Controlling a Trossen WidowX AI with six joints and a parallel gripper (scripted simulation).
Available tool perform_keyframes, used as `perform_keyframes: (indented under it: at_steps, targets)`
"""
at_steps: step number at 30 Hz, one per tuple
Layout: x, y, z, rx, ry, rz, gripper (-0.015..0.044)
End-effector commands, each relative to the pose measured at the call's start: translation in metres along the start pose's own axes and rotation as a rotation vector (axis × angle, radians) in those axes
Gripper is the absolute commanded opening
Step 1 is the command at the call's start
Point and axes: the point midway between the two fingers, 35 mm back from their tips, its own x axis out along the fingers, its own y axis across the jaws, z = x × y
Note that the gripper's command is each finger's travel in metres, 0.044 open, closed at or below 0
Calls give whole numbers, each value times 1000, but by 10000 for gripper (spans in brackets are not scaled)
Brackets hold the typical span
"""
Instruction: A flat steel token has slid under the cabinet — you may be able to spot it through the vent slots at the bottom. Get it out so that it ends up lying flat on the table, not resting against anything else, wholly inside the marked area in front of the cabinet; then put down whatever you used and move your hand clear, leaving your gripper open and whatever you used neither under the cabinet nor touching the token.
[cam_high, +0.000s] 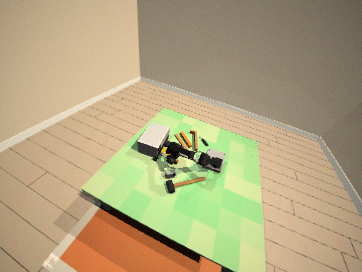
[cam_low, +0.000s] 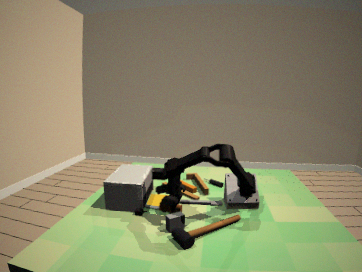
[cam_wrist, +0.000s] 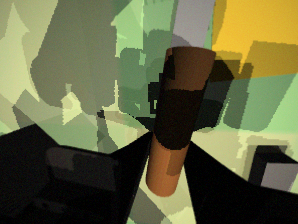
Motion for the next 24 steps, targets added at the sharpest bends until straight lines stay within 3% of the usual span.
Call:
perform_keyframes:
  at_steps: [1,24]
  targets:
    - [0,1,6,-10,-4,2,0]
    - [-1,2,27,-11,-4,2,0]
